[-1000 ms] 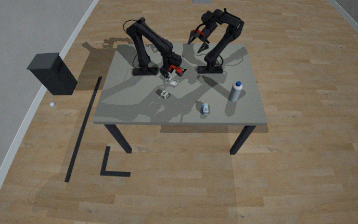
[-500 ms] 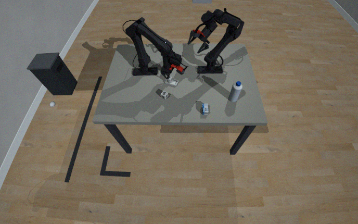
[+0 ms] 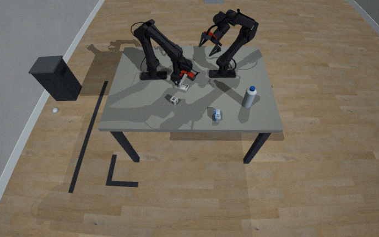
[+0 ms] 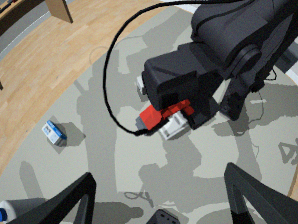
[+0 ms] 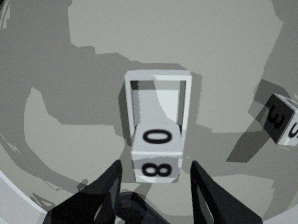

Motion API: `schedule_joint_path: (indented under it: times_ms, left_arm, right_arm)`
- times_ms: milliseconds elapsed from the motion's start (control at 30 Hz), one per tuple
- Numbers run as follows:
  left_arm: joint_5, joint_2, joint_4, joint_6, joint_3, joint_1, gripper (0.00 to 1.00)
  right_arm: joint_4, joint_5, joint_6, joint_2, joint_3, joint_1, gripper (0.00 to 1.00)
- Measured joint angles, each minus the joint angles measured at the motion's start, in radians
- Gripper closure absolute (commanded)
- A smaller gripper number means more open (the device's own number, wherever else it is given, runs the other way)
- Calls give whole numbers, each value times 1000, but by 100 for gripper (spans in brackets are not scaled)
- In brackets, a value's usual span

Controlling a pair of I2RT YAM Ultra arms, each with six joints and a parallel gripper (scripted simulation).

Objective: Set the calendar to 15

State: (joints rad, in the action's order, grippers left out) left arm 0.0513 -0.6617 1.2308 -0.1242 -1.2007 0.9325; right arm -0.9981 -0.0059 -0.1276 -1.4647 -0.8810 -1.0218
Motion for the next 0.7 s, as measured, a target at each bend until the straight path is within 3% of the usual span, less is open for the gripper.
schedule_joint_path:
  times_ms: [467, 500, 700]
  left_arm:
    - [0, 0, 0, 0, 0, 0, 0]
    - [0, 0, 0, 0, 0, 0, 0]
    - [0, 0, 0, 0, 0, 0, 0]
  right_arm:
    - [76, 0, -1, -28, 48, 0, 36]
    - [79, 0, -1, -30, 50, 0, 44]
    - [92, 0, -1, -31, 51, 0, 48]
